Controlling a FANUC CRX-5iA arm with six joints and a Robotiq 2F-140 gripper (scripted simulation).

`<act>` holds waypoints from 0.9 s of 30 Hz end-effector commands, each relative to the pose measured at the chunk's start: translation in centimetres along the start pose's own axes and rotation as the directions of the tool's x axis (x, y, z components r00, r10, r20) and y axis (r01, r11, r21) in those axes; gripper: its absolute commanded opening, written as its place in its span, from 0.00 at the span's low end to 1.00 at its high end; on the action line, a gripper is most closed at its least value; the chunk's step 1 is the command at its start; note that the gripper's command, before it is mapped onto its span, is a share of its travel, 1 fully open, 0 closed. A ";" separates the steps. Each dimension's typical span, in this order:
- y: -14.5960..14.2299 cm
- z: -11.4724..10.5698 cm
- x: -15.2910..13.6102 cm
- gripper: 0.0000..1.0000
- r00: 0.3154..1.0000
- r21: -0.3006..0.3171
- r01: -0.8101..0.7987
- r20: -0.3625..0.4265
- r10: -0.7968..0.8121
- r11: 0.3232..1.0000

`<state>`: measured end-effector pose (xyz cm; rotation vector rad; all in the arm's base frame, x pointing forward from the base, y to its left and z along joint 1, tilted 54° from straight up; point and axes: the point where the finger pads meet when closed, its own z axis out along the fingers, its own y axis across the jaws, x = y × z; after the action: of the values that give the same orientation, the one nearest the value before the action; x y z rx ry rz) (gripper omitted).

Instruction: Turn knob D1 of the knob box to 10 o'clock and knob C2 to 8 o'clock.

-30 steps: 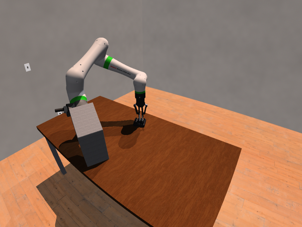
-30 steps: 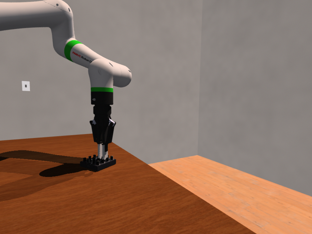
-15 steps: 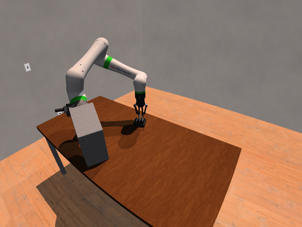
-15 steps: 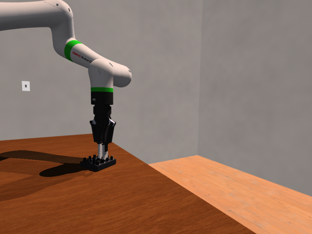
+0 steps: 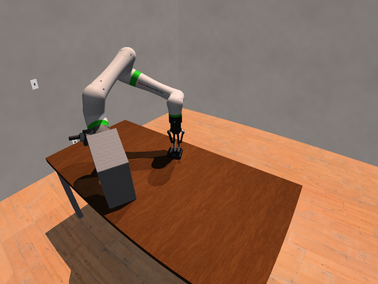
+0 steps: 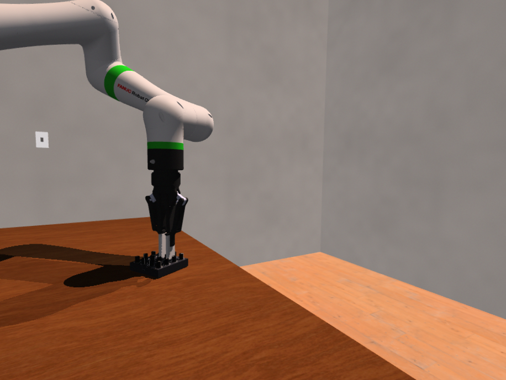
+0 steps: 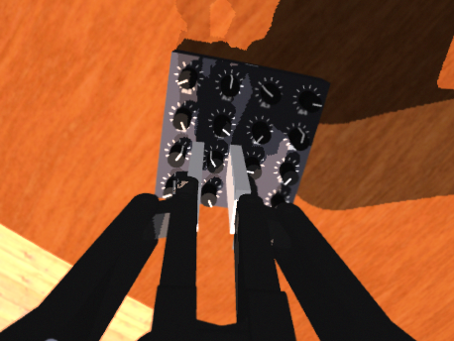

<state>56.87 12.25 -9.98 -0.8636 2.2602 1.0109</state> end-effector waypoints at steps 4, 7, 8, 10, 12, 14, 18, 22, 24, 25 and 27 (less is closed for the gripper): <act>0.0 0.0 0.0 0.12 1.000 0.000 0.000 0.000 0.000 1.000; 0.0 0.0 0.0 0.05 1.000 0.000 0.000 0.000 0.000 1.000; 0.0 0.0 0.0 0.05 1.000 0.000 0.000 0.000 0.000 1.000; 0.0 0.0 0.0 0.05 1.000 0.000 0.000 0.000 0.000 1.000; 0.0 0.0 0.0 0.05 1.000 0.000 0.000 0.000 0.000 1.000; 0.0 0.0 0.0 0.05 1.000 0.000 0.000 0.000 0.000 1.000; 0.0 0.0 0.0 0.05 1.000 0.000 0.000 0.000 0.000 1.000; 0.0 0.0 0.0 0.05 1.000 0.000 0.000 0.000 0.000 1.000; 0.0 0.0 0.0 0.05 1.000 0.000 0.000 0.000 0.000 1.000; 0.0 0.0 0.0 0.05 1.000 0.000 0.000 0.000 0.000 1.000; 0.0 0.0 0.0 0.05 1.000 0.000 0.000 0.000 0.000 1.000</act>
<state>56.87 12.25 -9.98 -0.8636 2.2602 1.0108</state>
